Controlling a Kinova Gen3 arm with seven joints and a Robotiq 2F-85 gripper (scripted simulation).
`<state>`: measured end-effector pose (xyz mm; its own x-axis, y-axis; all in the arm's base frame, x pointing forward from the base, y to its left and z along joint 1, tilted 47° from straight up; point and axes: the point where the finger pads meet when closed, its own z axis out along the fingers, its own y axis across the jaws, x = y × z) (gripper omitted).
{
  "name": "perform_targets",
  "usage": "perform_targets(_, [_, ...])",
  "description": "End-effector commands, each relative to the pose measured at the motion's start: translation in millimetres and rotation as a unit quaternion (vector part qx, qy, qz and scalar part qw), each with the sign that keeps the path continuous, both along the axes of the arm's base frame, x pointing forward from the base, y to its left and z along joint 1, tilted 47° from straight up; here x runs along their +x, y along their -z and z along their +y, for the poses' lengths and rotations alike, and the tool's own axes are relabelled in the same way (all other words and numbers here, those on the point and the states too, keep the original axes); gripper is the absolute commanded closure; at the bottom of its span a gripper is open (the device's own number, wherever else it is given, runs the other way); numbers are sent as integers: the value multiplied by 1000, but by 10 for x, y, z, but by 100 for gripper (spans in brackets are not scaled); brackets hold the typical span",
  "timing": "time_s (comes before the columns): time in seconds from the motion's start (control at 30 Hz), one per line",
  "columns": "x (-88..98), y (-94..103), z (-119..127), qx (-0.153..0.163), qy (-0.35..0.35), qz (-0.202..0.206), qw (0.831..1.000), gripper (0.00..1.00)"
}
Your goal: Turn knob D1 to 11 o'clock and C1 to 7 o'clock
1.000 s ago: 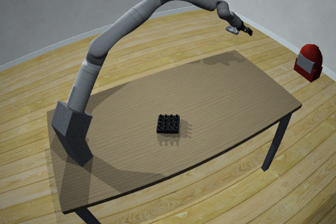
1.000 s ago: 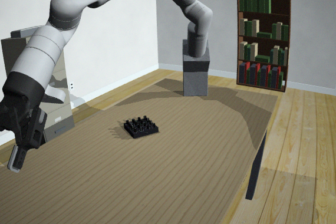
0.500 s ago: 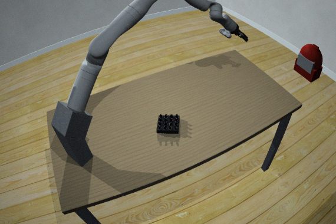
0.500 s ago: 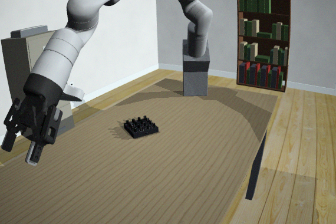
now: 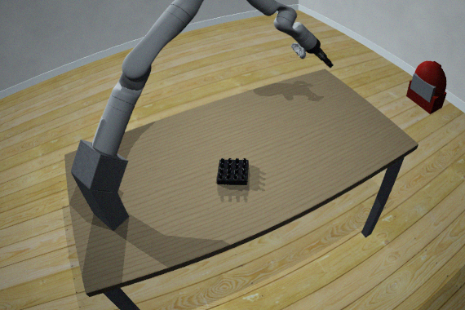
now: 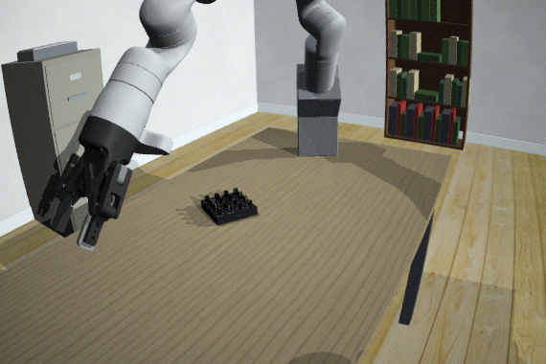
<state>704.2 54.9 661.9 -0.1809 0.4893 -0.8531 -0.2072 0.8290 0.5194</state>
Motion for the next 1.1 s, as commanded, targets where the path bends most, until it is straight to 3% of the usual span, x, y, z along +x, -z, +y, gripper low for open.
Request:
perform_targets(0.0, [-94,65,-57,13,9,4,1000,0])
perform_targets(0.13, [-156,188,-75,29,15,17,999,0])
perform_targets(1.07, [-220,319,-93,46,22,32,998,0])
